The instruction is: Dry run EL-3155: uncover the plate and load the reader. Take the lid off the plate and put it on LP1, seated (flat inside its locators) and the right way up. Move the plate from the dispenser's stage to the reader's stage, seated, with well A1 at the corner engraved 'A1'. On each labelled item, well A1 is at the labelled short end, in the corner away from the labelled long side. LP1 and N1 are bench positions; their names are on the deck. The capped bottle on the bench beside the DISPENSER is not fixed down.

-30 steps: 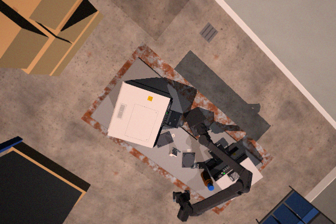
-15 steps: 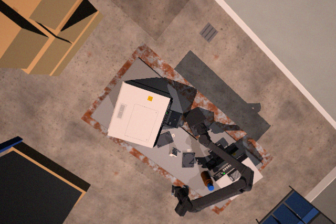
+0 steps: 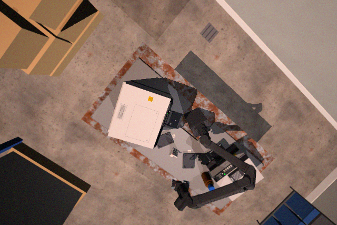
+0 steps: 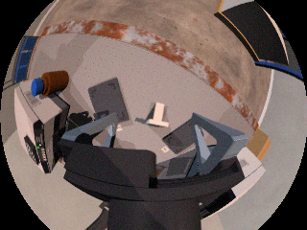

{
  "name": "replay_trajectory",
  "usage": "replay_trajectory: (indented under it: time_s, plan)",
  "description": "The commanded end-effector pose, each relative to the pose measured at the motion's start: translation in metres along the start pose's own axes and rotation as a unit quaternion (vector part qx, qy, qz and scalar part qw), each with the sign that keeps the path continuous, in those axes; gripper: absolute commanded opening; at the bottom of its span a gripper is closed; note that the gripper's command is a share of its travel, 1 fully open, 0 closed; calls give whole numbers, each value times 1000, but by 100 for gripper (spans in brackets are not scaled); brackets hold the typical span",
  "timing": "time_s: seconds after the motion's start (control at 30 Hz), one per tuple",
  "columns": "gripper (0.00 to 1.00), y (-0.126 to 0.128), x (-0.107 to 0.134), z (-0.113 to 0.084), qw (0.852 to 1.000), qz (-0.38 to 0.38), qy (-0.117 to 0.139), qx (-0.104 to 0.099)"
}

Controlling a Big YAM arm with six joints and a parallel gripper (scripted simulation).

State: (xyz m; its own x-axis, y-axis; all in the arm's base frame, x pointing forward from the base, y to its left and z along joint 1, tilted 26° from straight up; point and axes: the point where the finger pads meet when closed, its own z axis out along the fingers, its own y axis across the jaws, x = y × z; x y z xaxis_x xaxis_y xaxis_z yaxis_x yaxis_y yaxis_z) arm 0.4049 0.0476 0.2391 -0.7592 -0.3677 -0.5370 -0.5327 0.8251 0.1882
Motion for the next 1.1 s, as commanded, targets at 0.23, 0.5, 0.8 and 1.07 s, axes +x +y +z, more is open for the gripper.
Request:
replay_trajectory:
  time_s: [0.23,0.5,0.8,1.07]
  plan:
    - [100,-5,27,-12,999,43,21,5]
    - [100,-11,54,-20,999,44,26,8]
    - [100,-10,90,-19,995,91,50,2]
    - [100,-7,113,-24,989,126,74,-3]
